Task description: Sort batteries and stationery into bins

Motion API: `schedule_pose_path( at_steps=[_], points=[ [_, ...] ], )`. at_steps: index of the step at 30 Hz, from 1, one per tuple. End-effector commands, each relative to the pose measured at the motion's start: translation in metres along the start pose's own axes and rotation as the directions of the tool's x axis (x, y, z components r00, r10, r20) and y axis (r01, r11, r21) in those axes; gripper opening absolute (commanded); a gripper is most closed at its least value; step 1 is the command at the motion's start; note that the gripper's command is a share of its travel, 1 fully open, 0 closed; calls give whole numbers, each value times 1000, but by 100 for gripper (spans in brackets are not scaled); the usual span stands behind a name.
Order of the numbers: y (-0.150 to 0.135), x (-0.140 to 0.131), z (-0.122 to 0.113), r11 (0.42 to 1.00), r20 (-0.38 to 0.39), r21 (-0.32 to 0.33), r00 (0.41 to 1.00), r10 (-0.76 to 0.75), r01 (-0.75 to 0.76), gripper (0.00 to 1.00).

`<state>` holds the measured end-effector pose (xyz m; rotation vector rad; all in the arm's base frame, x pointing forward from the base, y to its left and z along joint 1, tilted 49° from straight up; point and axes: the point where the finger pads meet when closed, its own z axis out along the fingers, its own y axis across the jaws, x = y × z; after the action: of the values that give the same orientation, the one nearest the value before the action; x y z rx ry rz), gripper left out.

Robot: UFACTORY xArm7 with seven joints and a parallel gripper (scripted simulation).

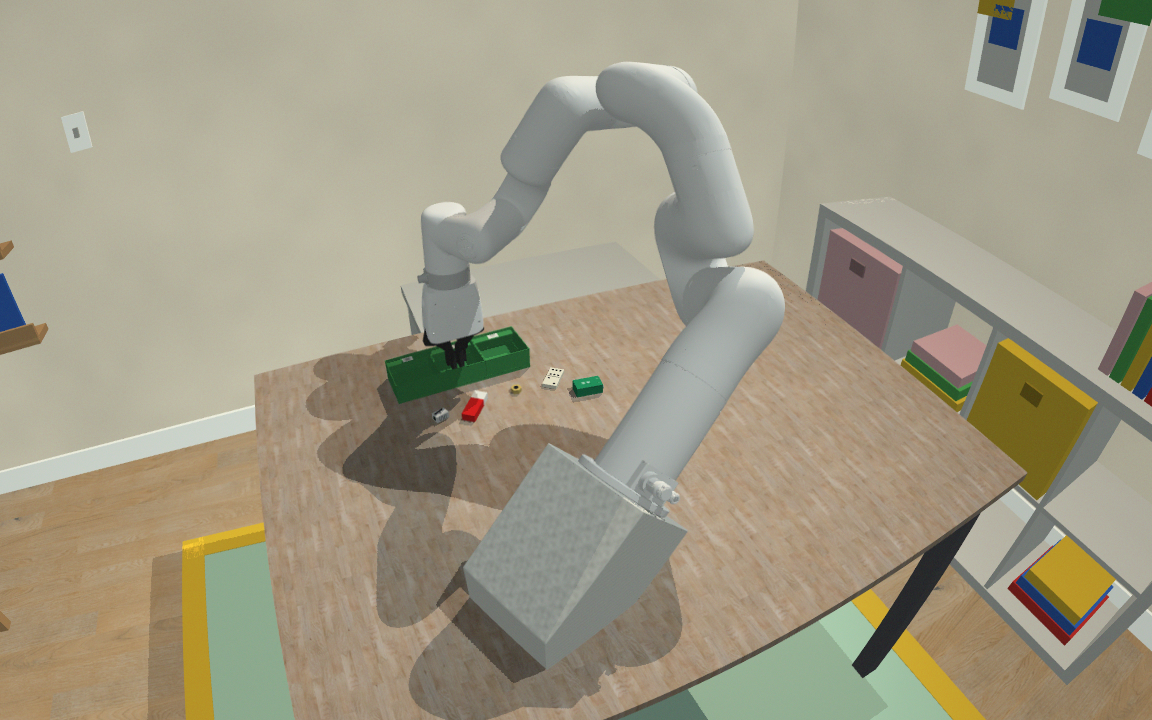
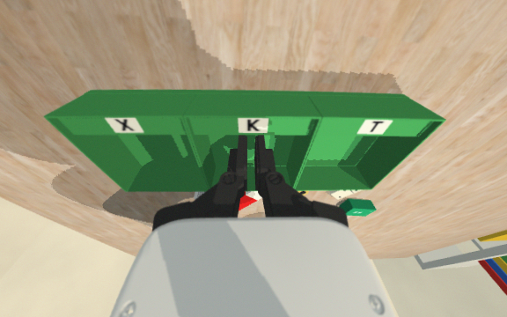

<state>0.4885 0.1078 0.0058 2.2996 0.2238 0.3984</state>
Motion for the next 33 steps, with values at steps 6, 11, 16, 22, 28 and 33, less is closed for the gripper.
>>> schedule_pose_path(
  at_steps=[6,11,16,22,28,33],
  points=[
    [-1,1,-11,1000,-4,3,1000,-1,1,7],
    [-1,1,-18,1000,-4,3,1000,-1,1,7],
    [-1,1,-25,1000,-4,3,1000,-1,1,7],
    [-1,1,-33,1000,-4,3,1000,-1,1,7],
    [-1,1,-53,1000,-4,3,1000,-1,1,7],
    [-1,1,-53,1000,-4,3,1000,-1,1,7]
  ],
)
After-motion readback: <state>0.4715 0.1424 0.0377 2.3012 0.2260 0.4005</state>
